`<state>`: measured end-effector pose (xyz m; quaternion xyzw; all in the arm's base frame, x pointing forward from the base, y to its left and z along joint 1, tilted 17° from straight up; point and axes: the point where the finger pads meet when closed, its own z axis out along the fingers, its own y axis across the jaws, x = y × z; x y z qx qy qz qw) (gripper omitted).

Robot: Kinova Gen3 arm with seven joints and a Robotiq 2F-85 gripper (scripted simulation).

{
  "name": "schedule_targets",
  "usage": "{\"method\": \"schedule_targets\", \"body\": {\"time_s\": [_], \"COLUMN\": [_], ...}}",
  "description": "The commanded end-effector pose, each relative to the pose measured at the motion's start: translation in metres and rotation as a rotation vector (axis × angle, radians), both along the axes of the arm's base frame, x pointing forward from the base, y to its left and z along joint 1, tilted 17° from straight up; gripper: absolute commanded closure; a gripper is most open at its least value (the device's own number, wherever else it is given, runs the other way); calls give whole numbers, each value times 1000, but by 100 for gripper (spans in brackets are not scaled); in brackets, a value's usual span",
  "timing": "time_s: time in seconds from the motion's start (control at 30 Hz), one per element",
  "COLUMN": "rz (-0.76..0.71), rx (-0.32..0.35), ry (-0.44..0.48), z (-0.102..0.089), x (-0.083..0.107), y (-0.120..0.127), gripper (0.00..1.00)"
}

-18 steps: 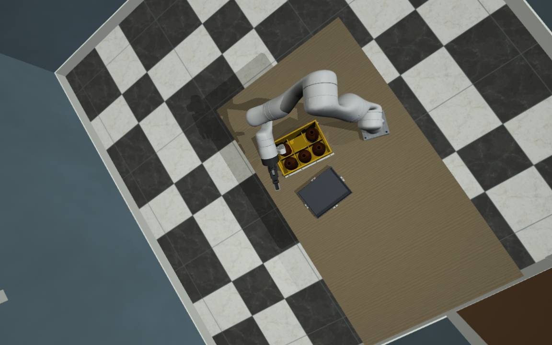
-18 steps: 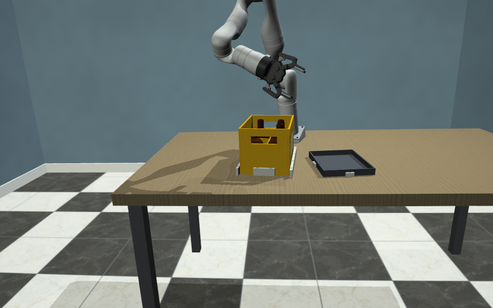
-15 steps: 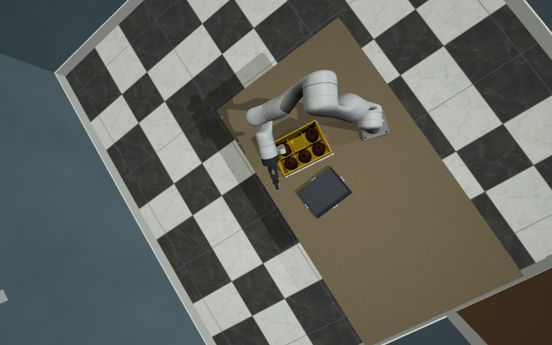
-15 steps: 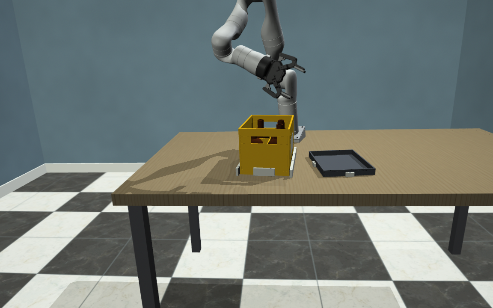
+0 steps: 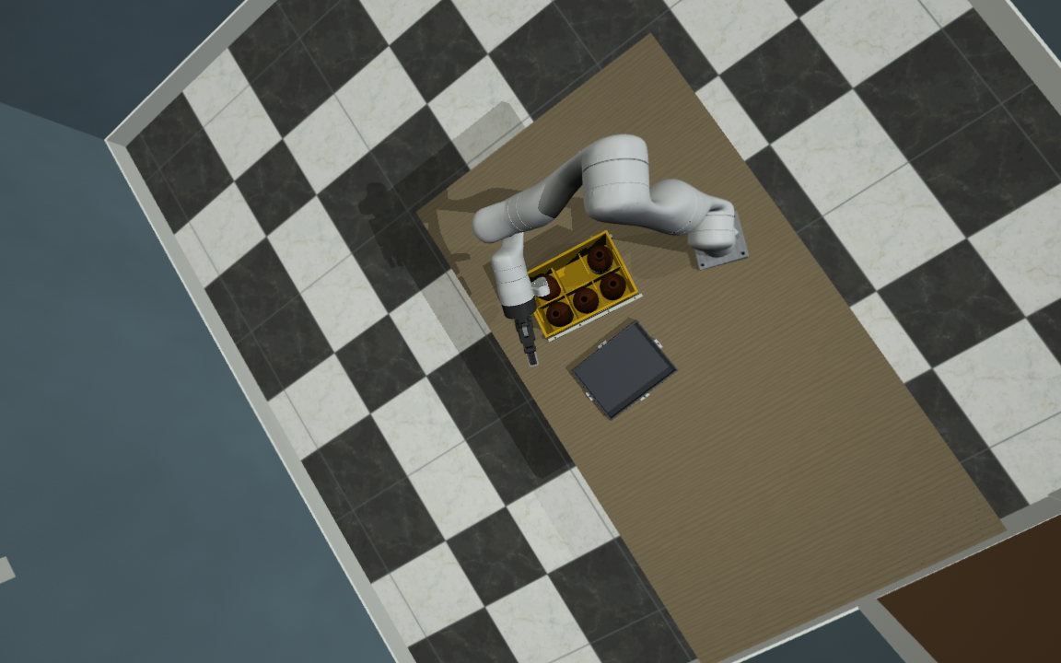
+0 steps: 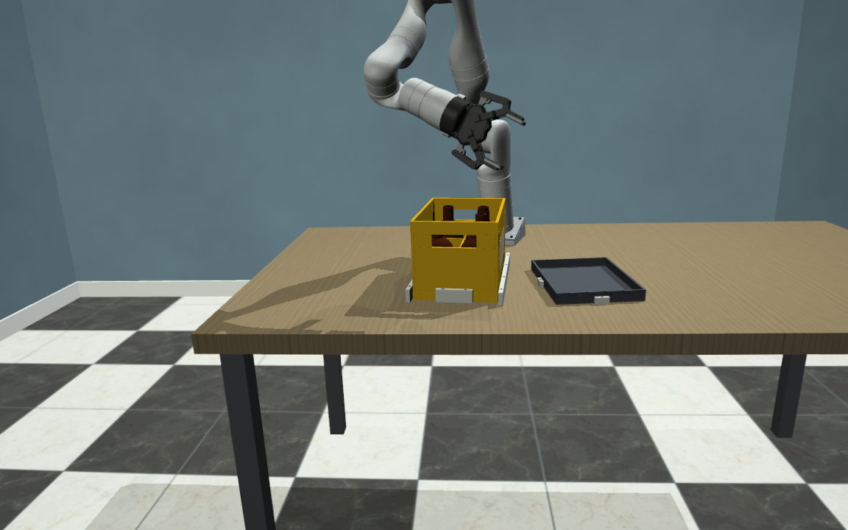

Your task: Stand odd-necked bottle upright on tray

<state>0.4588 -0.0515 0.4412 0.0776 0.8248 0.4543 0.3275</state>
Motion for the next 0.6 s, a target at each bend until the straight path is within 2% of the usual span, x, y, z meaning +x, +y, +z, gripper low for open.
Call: {"method": "schedule_targets", "body": {"time_s": [0.0,0.23,0.43,0.5,0.57], "rz": [0,10,35,35,50], "rx": [-1,-32,-124,-124,-171], "ry": [-2,5,25,25,34], "z": [1,-2,-11,-11,-15], "x": [0,-4,-16,-16,-22], "y": [0,-3,-13,-13,-18], "gripper": [0,0,0,0,0]}}
